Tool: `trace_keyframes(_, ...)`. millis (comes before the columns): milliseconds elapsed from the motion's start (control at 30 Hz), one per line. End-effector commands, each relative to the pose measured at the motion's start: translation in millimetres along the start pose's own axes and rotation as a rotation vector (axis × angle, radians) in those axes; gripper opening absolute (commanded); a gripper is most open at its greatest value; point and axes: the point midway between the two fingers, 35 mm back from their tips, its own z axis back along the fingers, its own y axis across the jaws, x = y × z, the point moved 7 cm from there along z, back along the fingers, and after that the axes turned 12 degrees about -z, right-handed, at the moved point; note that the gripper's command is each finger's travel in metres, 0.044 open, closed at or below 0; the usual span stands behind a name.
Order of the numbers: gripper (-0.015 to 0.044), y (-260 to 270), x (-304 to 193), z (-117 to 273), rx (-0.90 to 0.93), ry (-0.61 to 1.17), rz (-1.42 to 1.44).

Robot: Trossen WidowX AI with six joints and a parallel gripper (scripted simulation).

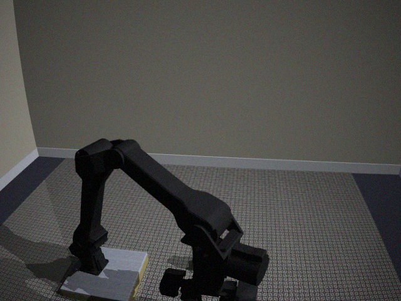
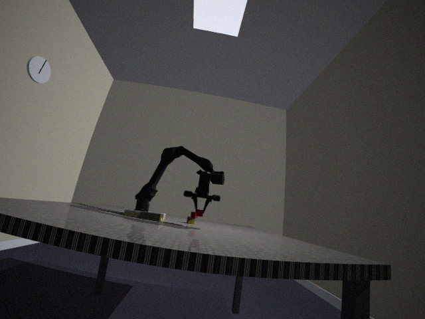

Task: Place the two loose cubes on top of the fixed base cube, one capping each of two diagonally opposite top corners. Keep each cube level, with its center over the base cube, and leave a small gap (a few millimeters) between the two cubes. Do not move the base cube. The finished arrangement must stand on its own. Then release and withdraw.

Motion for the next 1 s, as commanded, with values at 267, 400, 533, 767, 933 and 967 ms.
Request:
trace_keyframes(267,0.0105,3,0,38,0.003,0.003,0.005)
trace_keyframes(400,0.0105,5,0,49,0.003,0.003,0.005)
trace_keyframes(533,0.0105,6,5,50,0.003,0.003,-0.034)
trace_keyframes(767,0.0105,11,27,50,0.002,0.002,-0.215)
trace_keyframes(933,0.0105,15,43,50,0.002,0.001,-0.345)
trace_keyframes(967,0.0105,16,46,50,0.002,0.001,-0.371)
